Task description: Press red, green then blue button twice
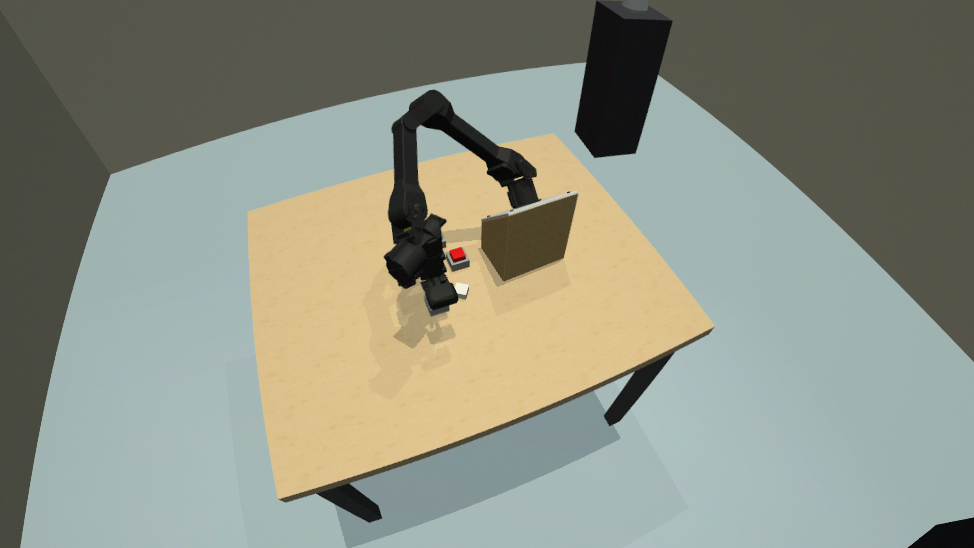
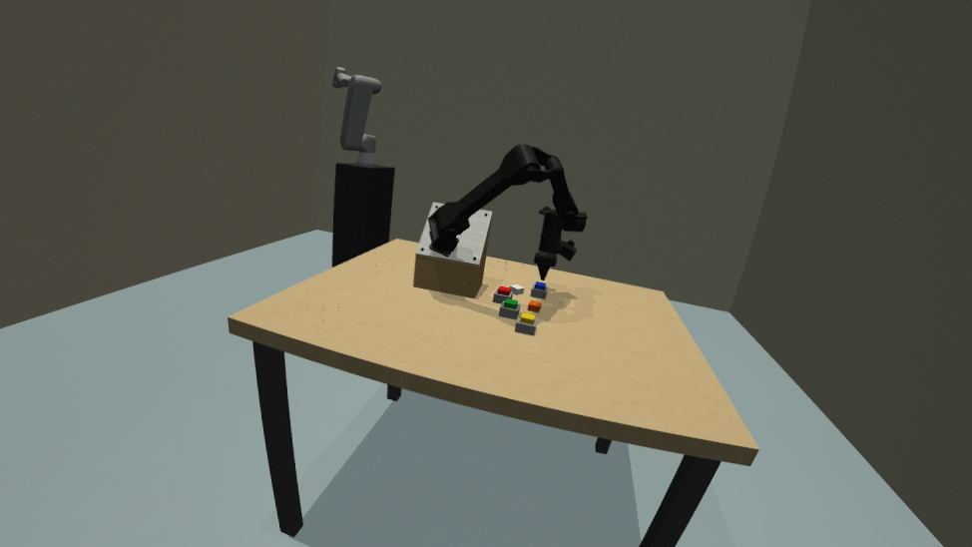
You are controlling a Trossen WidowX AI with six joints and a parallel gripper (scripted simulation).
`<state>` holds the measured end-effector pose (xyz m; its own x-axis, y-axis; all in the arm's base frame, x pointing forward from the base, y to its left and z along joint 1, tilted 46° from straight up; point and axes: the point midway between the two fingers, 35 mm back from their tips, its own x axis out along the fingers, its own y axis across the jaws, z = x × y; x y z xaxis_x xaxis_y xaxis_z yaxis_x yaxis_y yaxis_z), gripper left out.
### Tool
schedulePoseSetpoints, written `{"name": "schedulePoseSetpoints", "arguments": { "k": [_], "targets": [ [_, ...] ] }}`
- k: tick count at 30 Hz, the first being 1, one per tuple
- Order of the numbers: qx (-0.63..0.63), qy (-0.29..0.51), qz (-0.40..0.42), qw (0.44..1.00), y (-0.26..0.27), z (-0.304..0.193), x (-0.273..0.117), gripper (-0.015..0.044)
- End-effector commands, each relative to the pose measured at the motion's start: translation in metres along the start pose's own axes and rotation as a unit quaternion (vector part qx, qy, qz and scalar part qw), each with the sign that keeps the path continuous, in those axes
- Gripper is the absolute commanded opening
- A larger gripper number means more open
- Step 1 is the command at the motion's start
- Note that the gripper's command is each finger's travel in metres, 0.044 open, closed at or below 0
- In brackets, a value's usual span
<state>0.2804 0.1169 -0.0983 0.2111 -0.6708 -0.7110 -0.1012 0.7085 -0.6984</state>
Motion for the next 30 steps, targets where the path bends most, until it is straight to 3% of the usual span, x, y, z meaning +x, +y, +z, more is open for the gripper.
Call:
{"name": "schedulePoseSetpoints", "arguments": {
  "k": [1,30],
  "targets": [
    [-0.006,0.002,-0.005,1.0,0.0,-0.003,0.01,0.002],
    [-0.006,0.002,-0.006,1.0,-0.001,-0.004,0.022,0.002]
  ]
}}
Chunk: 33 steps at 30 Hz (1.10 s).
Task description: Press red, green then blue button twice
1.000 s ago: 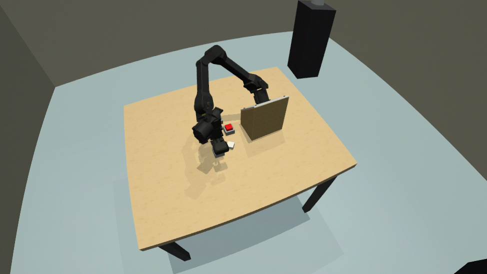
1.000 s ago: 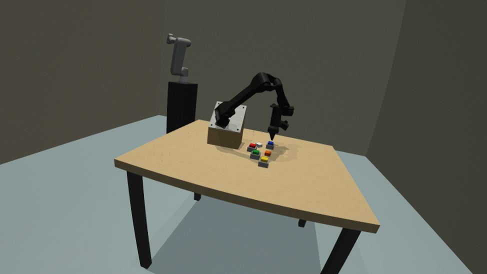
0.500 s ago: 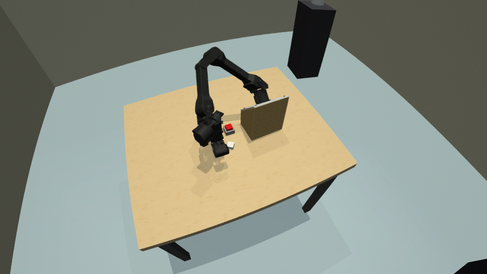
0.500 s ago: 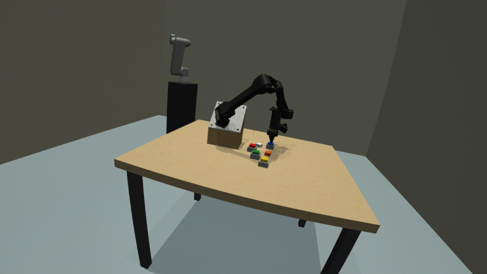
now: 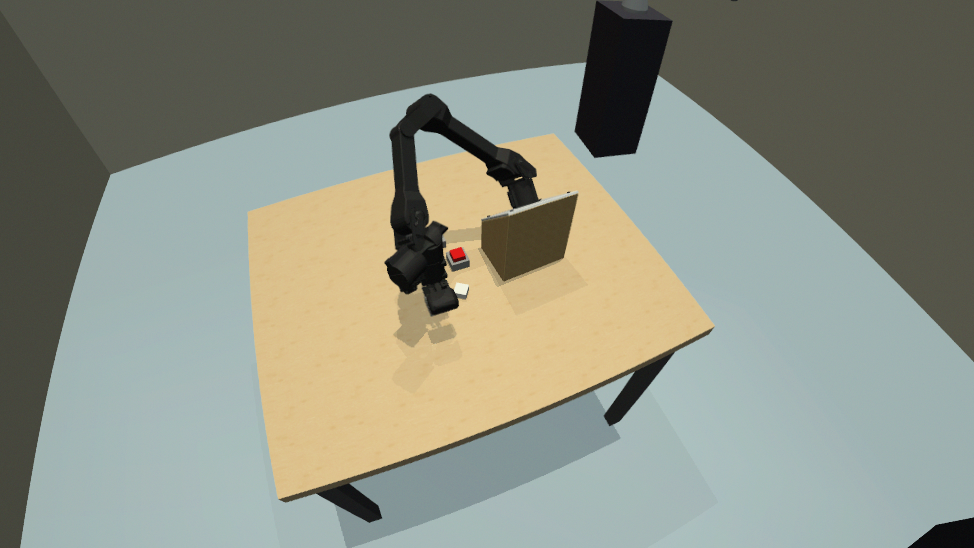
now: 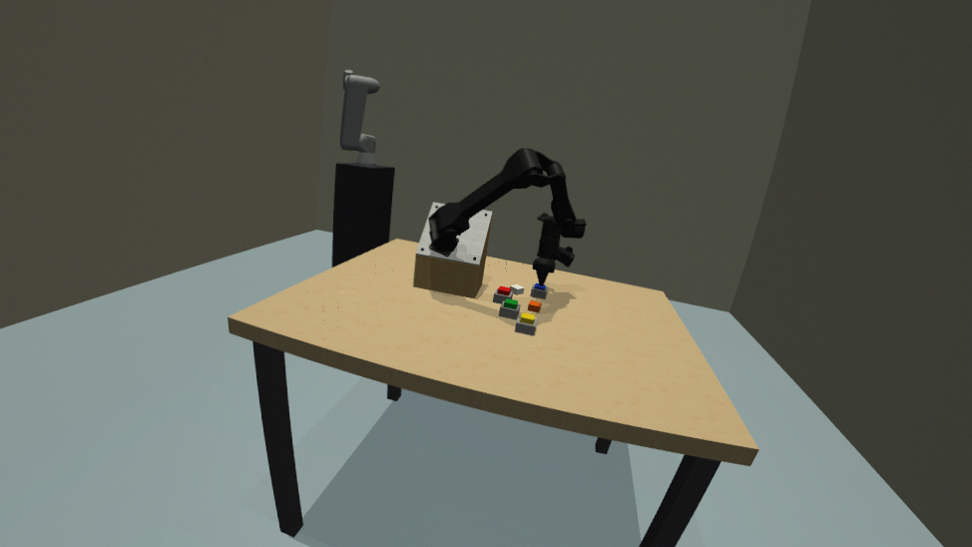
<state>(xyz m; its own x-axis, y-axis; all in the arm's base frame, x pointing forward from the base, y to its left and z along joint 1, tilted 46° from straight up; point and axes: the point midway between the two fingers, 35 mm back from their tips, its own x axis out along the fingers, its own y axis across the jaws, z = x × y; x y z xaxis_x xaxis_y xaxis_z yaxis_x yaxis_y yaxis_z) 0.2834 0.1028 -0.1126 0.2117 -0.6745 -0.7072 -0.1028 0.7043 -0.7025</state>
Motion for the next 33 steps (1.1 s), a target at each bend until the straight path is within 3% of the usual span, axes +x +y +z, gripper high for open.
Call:
{"name": "schedulePoseSetpoints", "arguments": {
  "k": [1,8,33],
  "targets": [
    [-0.005,0.002,-0.003,1.0,0.0,-0.003,0.002,0.002],
    [-0.005,0.002,-0.002,1.0,0.0,-0.002,-0.031,0.002],
    [-0.005,0.002,-0.003,1.0,0.0,-0.002,-0.002,0.002]
  ]
}}
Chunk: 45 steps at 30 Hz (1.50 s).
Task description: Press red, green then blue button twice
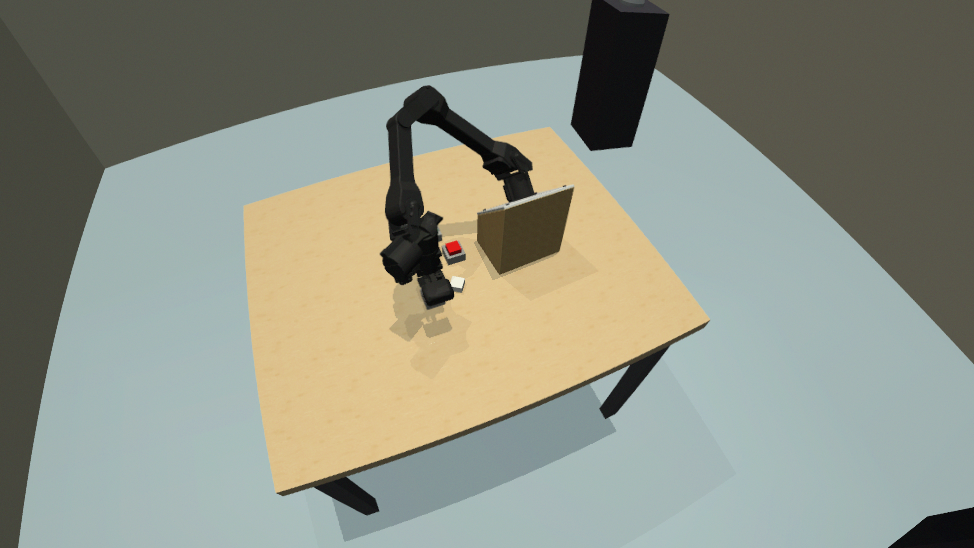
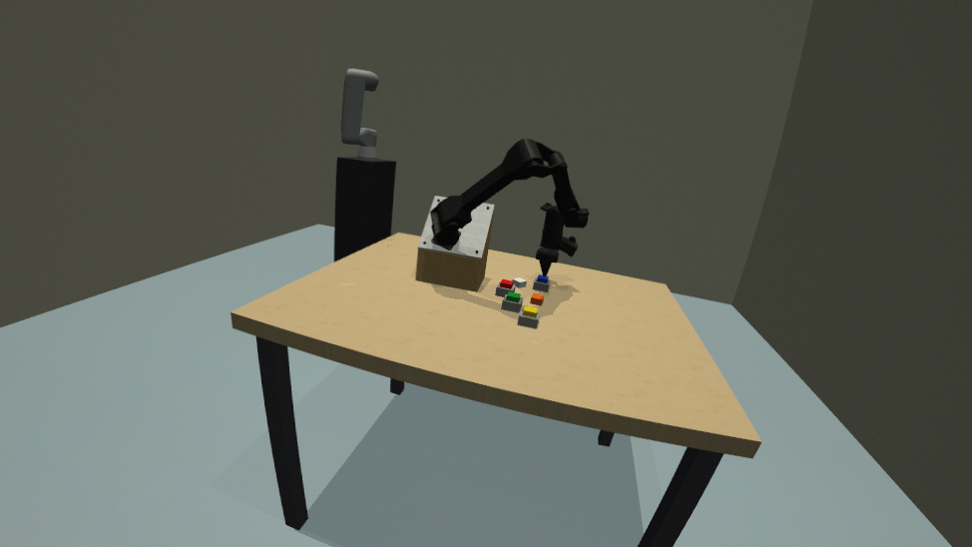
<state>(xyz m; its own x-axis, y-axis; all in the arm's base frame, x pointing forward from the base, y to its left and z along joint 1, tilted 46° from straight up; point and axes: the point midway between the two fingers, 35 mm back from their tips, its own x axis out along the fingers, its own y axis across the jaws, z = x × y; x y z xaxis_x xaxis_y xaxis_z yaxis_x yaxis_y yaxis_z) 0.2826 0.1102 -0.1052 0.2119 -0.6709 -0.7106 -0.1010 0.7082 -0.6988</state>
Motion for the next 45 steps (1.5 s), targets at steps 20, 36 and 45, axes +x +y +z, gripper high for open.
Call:
{"name": "schedulePoseSetpoints", "arguments": {
  "k": [20,36,45],
  "targets": [
    [-0.006,0.002,-0.005,1.0,-0.001,-0.004,0.012,0.002],
    [-0.006,0.002,-0.005,1.0,0.0,-0.004,-0.021,0.002],
    [-0.007,0.003,0.001,1.0,0.077,-0.044,-0.079,0.023]
  ]
}}
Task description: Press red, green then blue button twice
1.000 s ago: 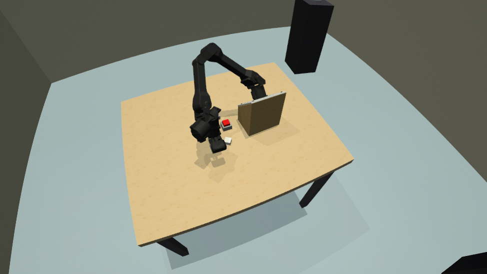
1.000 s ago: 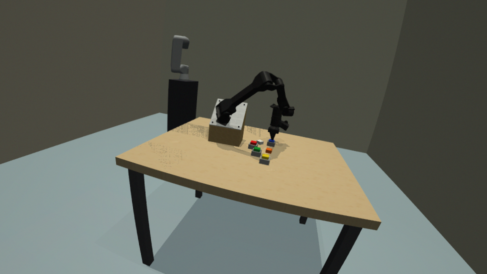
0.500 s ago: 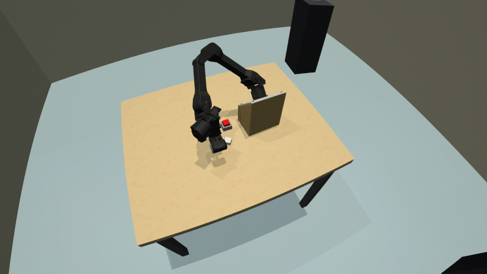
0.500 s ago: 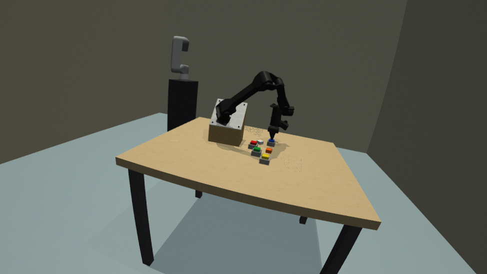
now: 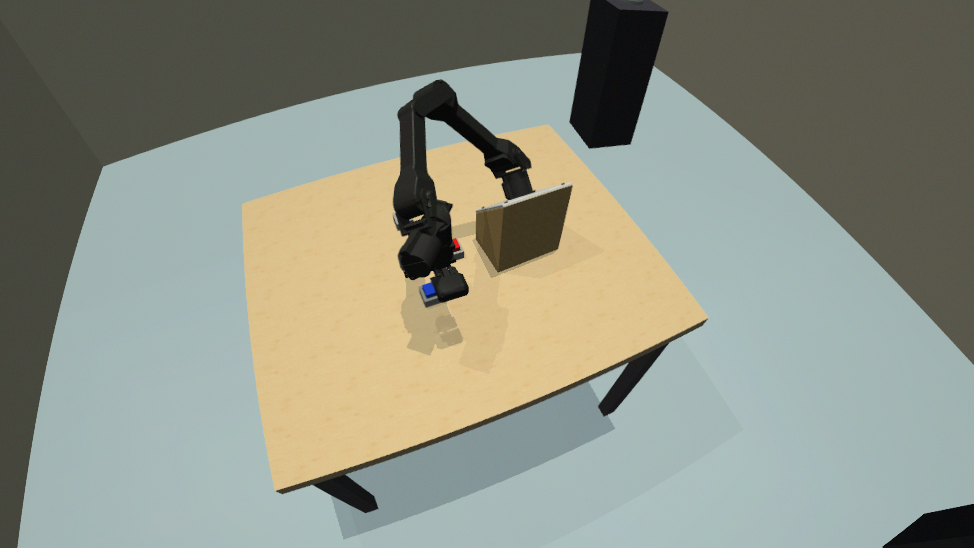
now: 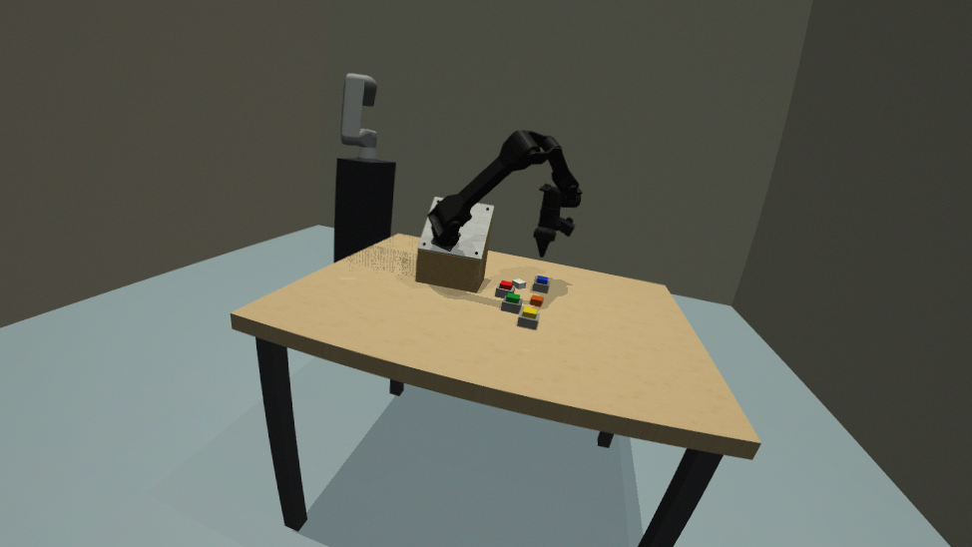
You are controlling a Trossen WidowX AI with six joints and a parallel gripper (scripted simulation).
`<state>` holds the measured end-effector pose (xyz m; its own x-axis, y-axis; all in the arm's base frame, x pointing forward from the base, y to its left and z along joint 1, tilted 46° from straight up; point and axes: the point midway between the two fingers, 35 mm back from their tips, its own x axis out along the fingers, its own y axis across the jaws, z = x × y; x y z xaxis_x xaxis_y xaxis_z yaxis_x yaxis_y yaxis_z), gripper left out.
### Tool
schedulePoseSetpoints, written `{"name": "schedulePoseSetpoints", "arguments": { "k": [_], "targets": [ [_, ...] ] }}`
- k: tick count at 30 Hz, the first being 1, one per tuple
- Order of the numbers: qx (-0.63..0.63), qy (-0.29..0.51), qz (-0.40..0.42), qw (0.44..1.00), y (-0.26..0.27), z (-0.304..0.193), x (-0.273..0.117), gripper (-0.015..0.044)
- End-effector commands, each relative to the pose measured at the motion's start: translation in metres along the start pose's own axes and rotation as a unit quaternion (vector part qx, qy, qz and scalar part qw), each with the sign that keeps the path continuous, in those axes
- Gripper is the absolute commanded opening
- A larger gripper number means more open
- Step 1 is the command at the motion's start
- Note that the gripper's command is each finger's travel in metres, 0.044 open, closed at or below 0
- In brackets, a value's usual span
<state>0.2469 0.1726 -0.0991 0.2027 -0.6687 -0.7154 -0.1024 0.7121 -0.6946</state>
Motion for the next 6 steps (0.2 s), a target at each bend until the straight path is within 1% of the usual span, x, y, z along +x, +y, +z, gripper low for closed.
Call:
{"name": "schedulePoseSetpoints", "arguments": {
  "k": [1,5,6],
  "targets": [
    [-0.007,-0.001,-0.002,1.0,0.0391,-0.0283,-0.0285,0.0256],
    [-0.007,-0.001,-0.003,1.0,0.0408,-0.0299,-0.0298,0.0361],
    [-0.007,-0.001,-0.003,1.0,0.0408,-0.0299,-0.0298,0.0361]
  ]
}}
